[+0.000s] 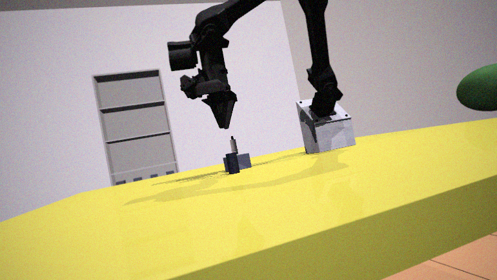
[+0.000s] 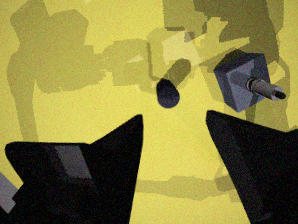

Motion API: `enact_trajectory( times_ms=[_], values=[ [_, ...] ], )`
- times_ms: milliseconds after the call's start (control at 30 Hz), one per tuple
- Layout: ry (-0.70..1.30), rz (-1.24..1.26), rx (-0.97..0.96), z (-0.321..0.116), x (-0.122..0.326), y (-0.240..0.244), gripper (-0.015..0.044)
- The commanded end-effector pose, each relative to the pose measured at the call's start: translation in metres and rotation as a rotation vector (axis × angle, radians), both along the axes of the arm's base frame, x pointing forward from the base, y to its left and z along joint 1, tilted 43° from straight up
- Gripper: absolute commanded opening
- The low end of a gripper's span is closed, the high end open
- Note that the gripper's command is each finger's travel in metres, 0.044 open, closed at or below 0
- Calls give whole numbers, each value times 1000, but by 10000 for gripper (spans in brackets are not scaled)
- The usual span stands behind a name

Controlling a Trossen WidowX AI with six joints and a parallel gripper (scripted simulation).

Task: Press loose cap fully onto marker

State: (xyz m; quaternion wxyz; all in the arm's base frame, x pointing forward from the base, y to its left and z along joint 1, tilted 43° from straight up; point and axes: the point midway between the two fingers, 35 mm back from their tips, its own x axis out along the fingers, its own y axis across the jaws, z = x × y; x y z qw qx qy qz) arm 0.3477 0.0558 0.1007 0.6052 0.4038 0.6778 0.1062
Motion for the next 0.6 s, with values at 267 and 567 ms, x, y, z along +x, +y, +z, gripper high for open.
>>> enact_trajectory(
  times_ms=[267, 567],
  values=[
    [17, 2, 12, -32, -1, 32, 236],
    [17, 2, 12, -40, 0, 39, 236]
  ],
)
